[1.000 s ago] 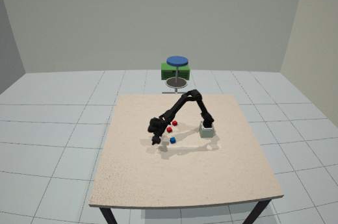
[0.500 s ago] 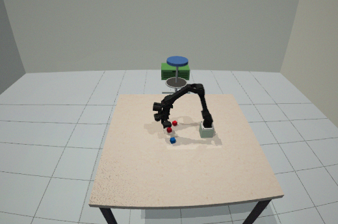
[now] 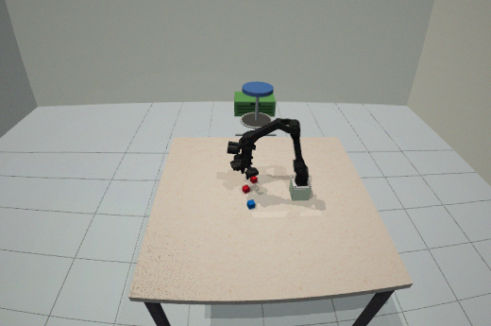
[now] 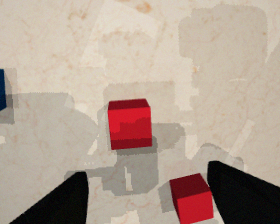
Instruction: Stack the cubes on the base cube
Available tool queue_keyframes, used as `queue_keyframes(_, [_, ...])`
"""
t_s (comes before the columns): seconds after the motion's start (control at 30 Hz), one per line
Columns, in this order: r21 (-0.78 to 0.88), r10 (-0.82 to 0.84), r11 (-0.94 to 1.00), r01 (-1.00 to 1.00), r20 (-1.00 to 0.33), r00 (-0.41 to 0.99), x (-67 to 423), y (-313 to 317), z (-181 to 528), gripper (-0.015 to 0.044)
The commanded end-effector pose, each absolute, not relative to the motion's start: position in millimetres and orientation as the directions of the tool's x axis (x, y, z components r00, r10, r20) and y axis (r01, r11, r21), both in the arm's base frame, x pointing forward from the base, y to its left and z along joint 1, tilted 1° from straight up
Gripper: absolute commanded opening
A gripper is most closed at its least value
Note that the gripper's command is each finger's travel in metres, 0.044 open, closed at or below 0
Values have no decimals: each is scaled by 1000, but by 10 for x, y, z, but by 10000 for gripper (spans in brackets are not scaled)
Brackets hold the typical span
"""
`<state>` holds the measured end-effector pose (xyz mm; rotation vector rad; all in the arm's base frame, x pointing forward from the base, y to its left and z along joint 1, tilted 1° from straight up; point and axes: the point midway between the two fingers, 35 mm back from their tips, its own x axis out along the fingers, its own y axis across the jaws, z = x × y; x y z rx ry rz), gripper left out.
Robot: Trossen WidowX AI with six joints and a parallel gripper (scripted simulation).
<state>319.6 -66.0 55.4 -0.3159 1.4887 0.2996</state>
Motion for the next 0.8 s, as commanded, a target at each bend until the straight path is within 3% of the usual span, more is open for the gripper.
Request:
queue_keyframes(0.0, [-3, 11, 920, -392, -999, 35, 3154, -652, 148, 265])
queue_keyframes(0.77, [-3, 12, 920, -392, -999, 35, 3161, -646, -223, 265])
